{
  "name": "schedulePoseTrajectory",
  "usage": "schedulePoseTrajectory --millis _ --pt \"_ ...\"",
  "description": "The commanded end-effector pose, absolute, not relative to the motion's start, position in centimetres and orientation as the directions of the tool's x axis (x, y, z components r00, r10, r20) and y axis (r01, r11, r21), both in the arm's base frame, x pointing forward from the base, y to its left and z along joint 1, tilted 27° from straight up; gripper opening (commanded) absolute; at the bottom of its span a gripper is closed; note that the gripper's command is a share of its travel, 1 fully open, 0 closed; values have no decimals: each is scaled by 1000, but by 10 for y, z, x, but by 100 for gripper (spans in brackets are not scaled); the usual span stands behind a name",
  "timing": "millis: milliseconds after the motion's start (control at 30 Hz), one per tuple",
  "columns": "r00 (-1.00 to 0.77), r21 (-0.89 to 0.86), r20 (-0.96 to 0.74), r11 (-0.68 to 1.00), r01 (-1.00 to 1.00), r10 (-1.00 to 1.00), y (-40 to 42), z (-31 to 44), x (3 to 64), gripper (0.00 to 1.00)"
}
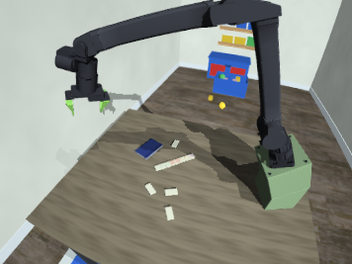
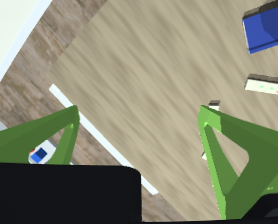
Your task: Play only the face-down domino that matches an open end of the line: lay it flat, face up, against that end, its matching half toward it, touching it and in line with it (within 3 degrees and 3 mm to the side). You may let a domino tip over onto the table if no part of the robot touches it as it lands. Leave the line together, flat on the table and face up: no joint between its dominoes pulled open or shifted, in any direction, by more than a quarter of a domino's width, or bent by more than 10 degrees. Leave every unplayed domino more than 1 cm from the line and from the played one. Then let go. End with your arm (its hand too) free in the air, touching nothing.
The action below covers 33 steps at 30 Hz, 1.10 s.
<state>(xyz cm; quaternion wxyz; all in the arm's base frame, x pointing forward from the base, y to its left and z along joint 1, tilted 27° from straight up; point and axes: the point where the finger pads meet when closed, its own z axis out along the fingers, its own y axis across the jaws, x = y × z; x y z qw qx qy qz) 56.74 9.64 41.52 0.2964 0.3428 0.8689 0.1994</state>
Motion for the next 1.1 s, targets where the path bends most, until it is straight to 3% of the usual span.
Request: schedulePoseTrajectory --millis 0,1033,1067 --pt "-583 559 -388 685 466 714 96 425 566 100" --pt "-568 581 -425 694 425 704 91 450 559 100" --pt "-590 554 -404 700 451 699 94 422 566 100"
